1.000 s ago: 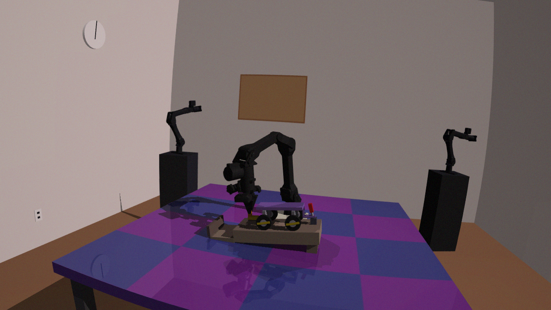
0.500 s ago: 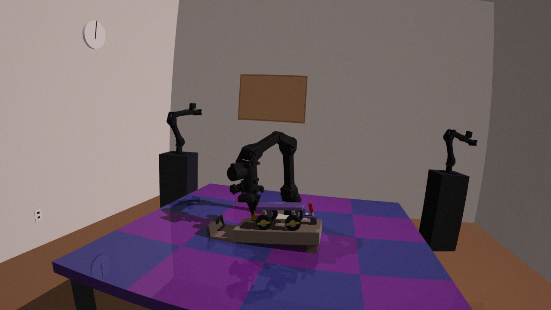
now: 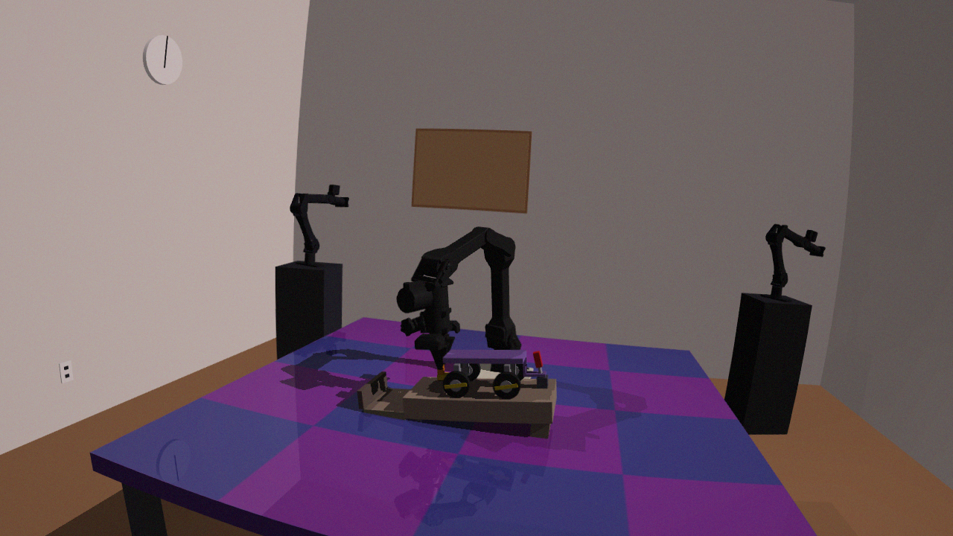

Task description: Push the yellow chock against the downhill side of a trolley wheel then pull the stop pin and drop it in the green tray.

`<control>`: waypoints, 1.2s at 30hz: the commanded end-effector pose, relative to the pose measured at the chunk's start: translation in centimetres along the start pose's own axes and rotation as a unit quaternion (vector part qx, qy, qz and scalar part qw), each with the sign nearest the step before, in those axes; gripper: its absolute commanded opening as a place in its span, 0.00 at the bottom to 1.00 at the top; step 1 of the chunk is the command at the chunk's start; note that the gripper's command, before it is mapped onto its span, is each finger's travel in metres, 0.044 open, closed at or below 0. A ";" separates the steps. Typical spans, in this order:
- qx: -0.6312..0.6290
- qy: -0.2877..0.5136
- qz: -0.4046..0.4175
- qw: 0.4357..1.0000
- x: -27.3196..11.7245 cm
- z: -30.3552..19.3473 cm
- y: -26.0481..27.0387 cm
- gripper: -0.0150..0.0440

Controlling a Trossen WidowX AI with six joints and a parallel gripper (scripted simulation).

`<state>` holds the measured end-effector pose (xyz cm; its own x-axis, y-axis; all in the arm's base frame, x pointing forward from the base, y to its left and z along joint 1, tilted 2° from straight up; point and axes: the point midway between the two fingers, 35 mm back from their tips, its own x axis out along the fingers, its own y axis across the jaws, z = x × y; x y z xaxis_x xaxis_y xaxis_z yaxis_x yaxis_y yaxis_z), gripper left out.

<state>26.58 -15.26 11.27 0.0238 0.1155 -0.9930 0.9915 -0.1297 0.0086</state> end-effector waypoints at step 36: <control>0.004 0.001 0.002 1.000 -5.2 0.1 0.0 0.67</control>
<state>26.44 -16.02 16.58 0.0308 0.1160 -0.9928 0.9904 -0.1374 0.0147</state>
